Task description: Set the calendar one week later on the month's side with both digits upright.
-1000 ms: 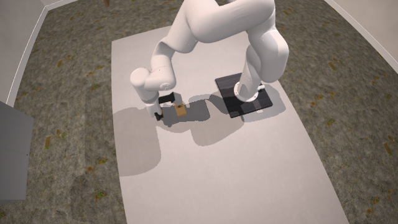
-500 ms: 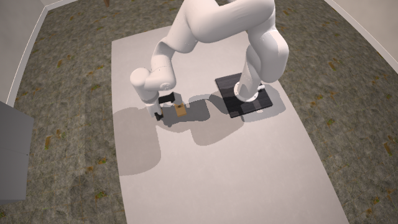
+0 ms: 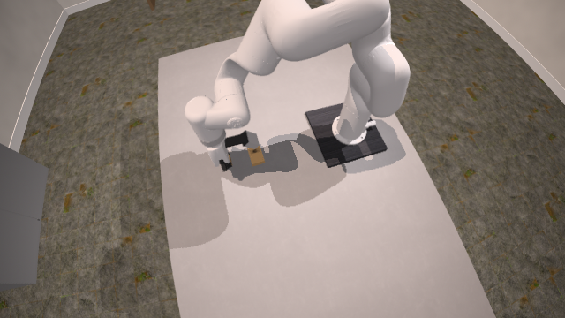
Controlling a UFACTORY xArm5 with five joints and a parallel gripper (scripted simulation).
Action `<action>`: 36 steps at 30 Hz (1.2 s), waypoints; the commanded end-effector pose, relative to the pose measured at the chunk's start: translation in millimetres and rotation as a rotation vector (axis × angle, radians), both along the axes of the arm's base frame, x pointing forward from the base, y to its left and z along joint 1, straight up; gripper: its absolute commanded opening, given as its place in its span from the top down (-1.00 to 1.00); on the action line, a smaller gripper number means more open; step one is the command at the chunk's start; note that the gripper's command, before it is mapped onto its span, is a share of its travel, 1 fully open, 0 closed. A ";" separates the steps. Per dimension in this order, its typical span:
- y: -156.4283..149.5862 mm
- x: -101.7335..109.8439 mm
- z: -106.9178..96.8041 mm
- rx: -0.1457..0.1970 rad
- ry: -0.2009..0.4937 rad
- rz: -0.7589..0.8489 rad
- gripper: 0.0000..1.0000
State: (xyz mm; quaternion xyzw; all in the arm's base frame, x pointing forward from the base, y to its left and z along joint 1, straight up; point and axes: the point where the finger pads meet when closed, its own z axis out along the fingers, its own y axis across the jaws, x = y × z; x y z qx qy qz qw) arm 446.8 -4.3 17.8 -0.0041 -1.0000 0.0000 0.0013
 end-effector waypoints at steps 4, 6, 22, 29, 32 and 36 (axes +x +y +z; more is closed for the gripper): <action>0.0 1.4 1.2 0.000 -0.004 0.000 0.43; 0.0 1.4 1.2 0.000 -0.004 0.000 0.43; 0.0 1.4 1.2 0.000 -0.004 0.000 0.01; 0.0 1.4 1.2 0.000 -0.004 0.000 0.01; 0.0 1.4 1.2 0.000 -0.004 0.000 0.01; 0.0 1.4 3.0 0.000 -0.004 0.000 0.01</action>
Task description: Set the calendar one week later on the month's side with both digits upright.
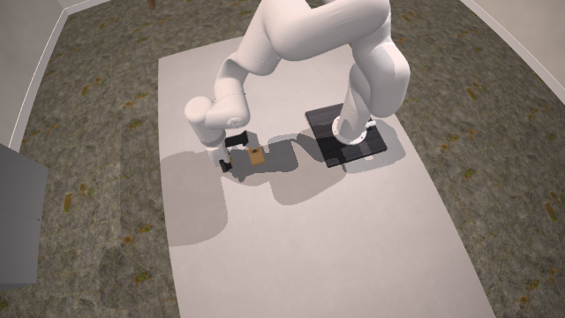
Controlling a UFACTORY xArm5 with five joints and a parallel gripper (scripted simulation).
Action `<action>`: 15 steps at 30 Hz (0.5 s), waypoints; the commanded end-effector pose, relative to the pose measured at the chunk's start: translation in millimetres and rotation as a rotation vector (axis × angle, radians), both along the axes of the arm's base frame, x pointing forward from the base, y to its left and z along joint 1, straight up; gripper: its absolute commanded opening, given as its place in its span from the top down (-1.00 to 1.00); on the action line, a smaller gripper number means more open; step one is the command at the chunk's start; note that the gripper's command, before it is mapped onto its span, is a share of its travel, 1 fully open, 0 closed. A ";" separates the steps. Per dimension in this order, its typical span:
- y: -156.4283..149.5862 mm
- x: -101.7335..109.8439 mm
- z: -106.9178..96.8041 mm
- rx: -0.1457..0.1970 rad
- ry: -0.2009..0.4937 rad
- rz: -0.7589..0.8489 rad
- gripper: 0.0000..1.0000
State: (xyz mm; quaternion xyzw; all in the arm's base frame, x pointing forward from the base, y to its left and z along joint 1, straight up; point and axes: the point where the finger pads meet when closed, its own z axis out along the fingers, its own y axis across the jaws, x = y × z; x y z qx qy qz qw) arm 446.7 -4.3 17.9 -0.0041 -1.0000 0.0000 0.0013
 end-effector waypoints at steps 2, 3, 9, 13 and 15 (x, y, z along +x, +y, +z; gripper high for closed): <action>0.0 1.4 6.6 0.000 -0.004 0.000 0.01; 0.0 1.4 9.2 0.000 -0.004 0.000 0.01; 0.0 1.3 35.6 0.000 -0.004 0.000 0.01; 0.0 1.3 46.7 0.000 -0.004 0.000 0.01; -0.1 1.3 57.6 0.000 -0.004 0.000 0.01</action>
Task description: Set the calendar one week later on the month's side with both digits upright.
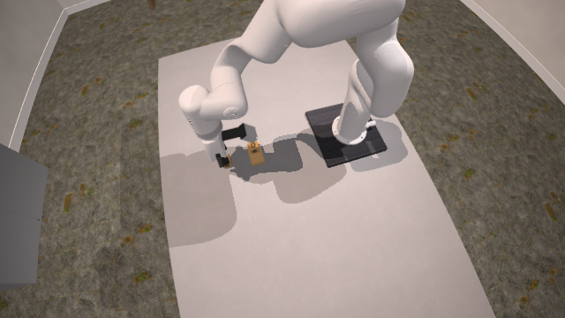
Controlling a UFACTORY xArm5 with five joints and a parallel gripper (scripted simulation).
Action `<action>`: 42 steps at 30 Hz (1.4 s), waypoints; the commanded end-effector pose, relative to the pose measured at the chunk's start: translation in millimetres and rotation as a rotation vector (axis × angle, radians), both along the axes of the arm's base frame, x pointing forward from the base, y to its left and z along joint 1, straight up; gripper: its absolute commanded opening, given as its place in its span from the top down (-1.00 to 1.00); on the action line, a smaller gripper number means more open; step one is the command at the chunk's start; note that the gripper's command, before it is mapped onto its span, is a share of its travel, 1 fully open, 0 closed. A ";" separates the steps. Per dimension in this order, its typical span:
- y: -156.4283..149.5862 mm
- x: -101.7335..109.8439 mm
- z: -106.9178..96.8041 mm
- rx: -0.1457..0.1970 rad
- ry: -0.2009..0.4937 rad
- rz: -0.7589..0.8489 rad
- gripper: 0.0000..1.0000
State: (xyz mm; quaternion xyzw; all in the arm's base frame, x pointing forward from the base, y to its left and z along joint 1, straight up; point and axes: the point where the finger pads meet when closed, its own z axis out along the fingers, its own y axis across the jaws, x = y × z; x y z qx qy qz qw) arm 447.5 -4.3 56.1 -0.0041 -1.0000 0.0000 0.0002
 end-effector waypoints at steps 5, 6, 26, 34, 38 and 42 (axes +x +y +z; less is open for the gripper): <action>0.0 0.4 41.8 0.000 -0.002 0.000 0.01; 0.0 0.4 44.9 0.000 -0.002 0.000 0.01; 0.0 0.4 52.4 0.000 -0.002 0.000 -1.00; 0.0 0.4 52.4 0.000 -0.002 0.000 -1.00; 0.0 0.4 52.5 0.000 -0.002 0.002 -1.00; 0.0 0.8 52.5 0.000 -0.002 0.027 -1.00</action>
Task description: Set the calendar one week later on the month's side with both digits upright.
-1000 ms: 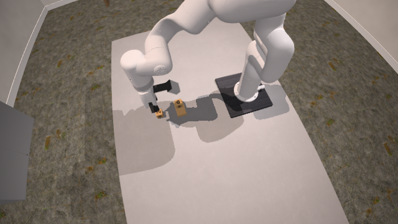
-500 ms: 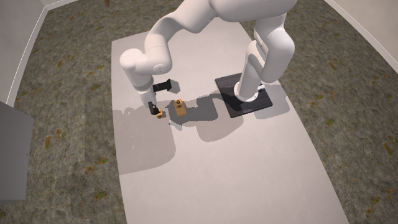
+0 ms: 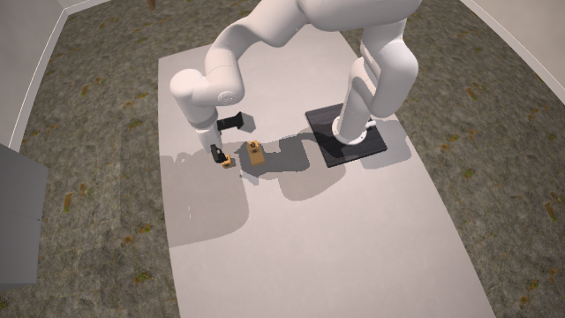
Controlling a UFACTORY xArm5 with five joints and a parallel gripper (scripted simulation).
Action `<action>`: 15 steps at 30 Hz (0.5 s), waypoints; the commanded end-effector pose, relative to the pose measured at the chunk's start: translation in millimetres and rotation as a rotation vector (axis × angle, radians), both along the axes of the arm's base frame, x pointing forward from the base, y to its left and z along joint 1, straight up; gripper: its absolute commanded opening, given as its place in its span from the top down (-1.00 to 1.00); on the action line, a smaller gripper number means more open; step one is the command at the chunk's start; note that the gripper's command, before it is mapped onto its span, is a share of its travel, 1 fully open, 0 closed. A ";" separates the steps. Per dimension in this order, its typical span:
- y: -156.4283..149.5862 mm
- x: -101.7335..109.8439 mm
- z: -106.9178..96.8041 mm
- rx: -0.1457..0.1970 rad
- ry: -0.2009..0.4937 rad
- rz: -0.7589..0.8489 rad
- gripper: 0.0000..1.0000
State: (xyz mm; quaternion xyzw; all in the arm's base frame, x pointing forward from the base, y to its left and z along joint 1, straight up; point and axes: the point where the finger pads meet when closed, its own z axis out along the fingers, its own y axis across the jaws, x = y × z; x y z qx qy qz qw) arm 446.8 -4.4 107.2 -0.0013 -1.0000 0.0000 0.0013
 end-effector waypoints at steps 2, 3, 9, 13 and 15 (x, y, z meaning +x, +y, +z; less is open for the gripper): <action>0.0 2.1 1.6 0.000 -0.004 0.049 -1.00; 0.0 2.4 1.6 0.000 -0.004 0.068 -1.00; 0.0 4.3 1.9 0.000 -0.004 0.177 -1.00; 0.0 6.3 2.2 0.000 -0.004 0.297 -1.00; 0.0 7.6 2.4 0.000 -0.004 0.374 -1.00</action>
